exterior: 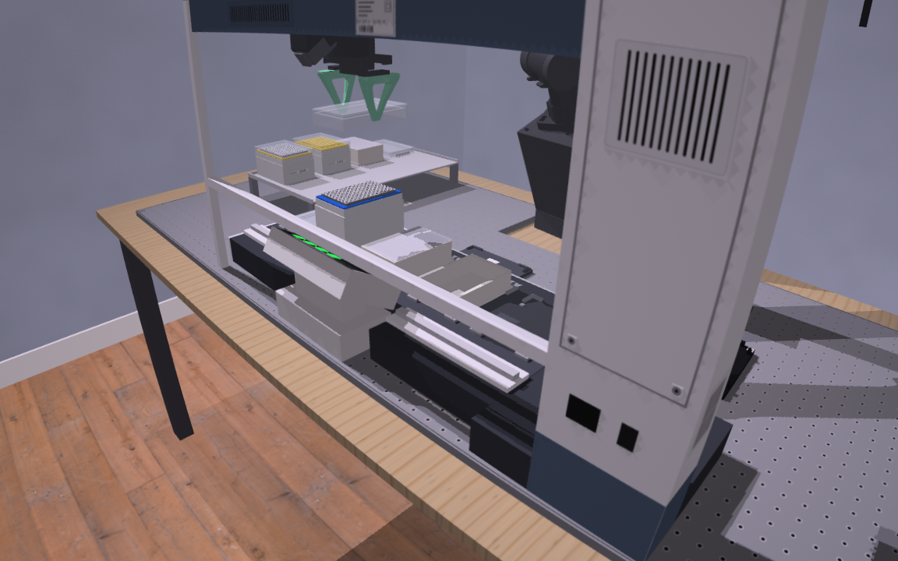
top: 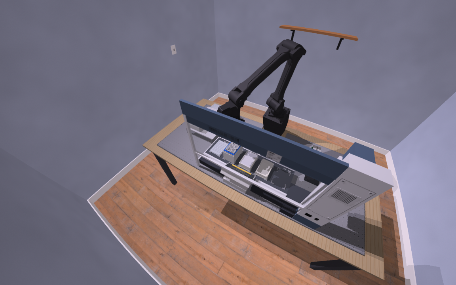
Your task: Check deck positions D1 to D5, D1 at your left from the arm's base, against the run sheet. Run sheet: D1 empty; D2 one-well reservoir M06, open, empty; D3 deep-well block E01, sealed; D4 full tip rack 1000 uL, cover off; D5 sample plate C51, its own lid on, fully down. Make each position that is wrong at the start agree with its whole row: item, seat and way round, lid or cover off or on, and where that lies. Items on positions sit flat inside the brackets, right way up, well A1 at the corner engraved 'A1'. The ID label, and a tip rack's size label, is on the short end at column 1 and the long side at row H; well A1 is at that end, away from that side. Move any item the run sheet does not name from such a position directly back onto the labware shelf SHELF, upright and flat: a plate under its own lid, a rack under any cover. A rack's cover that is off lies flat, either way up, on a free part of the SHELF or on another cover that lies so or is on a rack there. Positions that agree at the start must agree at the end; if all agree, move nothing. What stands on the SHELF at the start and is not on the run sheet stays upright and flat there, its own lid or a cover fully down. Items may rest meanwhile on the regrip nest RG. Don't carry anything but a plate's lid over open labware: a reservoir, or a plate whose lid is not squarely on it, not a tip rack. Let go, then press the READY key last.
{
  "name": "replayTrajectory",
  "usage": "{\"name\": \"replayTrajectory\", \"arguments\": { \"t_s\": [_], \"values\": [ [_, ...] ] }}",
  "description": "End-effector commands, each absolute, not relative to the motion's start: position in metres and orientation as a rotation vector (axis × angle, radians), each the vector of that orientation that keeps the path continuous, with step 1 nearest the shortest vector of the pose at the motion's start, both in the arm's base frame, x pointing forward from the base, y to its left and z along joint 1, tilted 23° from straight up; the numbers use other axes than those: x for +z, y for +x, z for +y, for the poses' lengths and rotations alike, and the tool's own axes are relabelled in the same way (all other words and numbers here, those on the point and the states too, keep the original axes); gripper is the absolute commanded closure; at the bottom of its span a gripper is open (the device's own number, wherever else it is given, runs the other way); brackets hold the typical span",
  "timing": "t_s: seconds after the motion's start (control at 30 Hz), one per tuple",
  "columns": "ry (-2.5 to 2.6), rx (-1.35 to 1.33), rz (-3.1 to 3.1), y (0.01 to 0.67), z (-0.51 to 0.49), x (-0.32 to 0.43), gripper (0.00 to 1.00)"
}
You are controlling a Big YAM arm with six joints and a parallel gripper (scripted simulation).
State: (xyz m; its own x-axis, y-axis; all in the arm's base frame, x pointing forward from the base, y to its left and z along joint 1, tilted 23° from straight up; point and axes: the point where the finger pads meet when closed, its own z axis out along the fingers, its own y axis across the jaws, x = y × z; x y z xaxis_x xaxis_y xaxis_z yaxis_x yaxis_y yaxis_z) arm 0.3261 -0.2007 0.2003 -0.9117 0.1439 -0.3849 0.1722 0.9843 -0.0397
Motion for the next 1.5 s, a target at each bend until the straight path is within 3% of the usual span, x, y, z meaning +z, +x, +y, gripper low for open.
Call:
{"name": "replayTrajectory", "arguments": {
  "t_s": [0.0, 0.57, 1.47],
  "values": [
    [0.216, -0.155, 2.670, 0.340, -0.215, 0.235, 1.00],
    [0.216, -0.155, 2.670, 0.340, -0.215, 0.235, 1.00],
    [0.222, -0.131, 2.712, 0.221, -0.191, 0.167, 1.00]
  ]
}}
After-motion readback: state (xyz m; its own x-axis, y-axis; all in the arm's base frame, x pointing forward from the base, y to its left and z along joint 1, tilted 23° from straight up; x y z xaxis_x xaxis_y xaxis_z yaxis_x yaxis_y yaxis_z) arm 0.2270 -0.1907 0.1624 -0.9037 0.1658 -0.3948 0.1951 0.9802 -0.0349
